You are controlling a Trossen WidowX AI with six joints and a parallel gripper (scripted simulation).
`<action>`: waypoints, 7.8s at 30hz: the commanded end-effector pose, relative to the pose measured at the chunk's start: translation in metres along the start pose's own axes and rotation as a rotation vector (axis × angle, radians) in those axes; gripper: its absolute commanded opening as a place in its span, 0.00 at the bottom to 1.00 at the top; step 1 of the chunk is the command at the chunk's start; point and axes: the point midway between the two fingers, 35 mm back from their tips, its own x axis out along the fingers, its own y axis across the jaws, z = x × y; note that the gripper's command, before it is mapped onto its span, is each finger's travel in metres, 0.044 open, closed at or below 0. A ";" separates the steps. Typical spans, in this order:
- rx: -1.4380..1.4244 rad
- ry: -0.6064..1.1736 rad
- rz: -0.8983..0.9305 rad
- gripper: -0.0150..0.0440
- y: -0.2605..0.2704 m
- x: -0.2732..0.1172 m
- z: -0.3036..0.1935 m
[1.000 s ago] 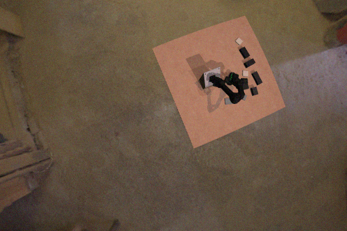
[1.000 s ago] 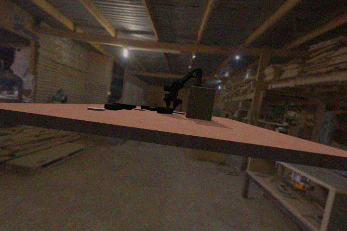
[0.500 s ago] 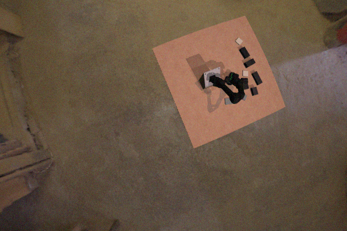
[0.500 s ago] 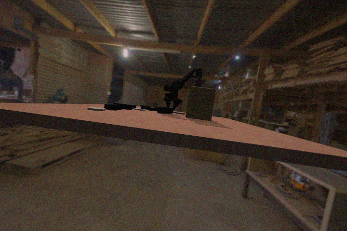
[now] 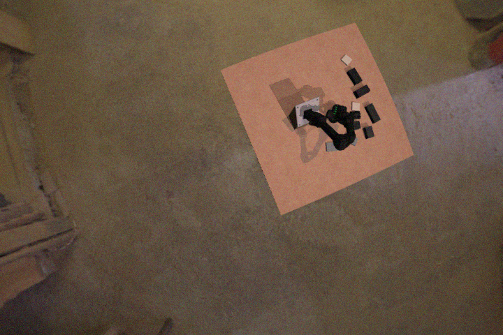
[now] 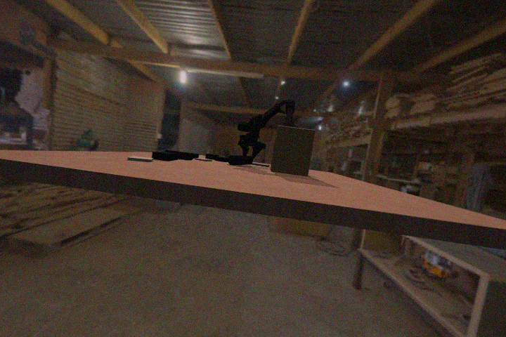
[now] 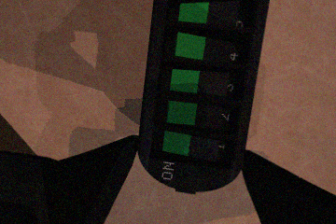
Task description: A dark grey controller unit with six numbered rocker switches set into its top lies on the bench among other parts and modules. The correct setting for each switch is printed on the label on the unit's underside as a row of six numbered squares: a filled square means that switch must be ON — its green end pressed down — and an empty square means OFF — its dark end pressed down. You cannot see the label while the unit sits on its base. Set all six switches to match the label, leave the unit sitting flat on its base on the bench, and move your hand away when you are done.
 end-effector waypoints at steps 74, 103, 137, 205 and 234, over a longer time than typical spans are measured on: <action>0.001 0.144 -0.001 0.82 -0.001 -0.044 0.050; 0.002 0.195 -0.001 0.82 -0.001 -0.054 0.070; 0.003 0.258 0.000 0.82 0.001 -0.063 0.096; 0.006 0.393 0.000 0.83 0.000 -0.068 0.154; 0.006 0.323 0.000 0.83 0.000 -0.066 0.176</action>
